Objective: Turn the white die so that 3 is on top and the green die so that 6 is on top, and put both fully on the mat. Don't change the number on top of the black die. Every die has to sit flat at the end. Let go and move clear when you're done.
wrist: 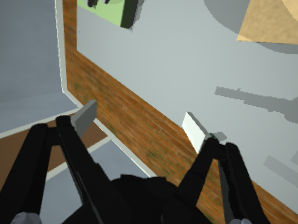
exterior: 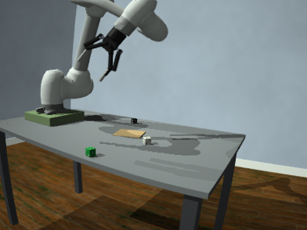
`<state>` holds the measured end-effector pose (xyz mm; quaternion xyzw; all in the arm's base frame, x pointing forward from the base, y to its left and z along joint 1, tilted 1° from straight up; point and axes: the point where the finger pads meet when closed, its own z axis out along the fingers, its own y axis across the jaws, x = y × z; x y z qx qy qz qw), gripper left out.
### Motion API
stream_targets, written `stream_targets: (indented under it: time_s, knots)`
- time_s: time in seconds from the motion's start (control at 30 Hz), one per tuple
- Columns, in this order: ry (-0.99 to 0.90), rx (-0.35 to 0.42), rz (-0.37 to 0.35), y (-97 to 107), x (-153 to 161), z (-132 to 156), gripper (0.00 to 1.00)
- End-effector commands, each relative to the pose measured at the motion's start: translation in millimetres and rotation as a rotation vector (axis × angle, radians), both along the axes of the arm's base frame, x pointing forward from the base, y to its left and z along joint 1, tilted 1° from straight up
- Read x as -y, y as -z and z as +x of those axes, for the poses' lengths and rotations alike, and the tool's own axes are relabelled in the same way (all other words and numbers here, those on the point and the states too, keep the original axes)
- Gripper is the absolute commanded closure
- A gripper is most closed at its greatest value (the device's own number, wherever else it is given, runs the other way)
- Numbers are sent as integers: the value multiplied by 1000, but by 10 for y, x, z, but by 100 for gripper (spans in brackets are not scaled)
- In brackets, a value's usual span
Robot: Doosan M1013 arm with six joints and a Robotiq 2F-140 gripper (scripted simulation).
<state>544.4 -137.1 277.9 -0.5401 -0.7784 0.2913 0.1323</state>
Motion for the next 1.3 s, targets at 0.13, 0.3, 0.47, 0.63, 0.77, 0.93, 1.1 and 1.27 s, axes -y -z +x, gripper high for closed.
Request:
stream_targets:
  time_s: [0.13, 0.3, 0.47, 0.63, 0.77, 0.93, 1.1, 1.27]
  knots:
    - [0, 0, 0, -1, 0, 0, 0]
    - [0, 0, 0, -1, 0, 0, 0]
    - [0, 0, 0, -1, 0, 0, 0]
    - [13, 44, 34, 185, 79, 122, 0]
    - [73, 223, 141, 805, 399, 600, 0]
    - [145, 395, 207, 1245, 756, 1042, 0]
    - [189, 492, 229, 1437, 993, 1276, 0]
    - [244, 607, 242, 1621, 1314, 1535, 0]
